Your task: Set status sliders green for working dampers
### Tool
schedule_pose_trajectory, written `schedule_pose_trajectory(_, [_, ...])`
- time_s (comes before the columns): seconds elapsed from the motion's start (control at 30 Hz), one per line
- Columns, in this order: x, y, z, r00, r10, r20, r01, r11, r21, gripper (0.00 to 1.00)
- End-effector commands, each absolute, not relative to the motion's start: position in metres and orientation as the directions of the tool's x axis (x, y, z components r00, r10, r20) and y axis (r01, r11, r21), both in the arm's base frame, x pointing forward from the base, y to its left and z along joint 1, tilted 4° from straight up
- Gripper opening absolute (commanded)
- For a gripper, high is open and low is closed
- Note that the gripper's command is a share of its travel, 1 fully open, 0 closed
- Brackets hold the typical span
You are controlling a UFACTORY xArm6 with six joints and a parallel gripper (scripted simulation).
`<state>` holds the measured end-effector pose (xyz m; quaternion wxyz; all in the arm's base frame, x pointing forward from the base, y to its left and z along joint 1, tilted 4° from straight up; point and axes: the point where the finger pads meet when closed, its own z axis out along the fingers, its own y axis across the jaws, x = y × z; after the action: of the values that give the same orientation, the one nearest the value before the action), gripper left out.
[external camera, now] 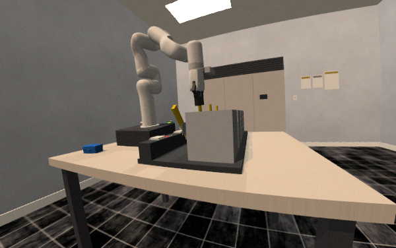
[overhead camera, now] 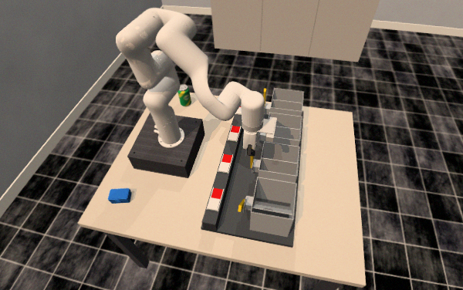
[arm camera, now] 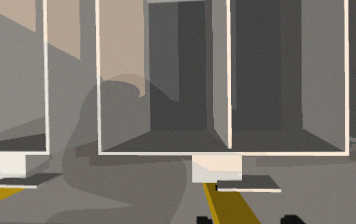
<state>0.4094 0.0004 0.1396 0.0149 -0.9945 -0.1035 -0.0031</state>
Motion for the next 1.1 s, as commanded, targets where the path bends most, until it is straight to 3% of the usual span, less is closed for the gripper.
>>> schedule_pose_trajectory(0.0, [0.411,0.001,0.133,0.978,0.206,0.014,0.206,-0.978,-0.028,0.39])
schedule_pose_trajectory(1.07, [0.412,0.002,0.104,0.978,0.206,0.014,0.206,-0.978,-0.028,0.39])
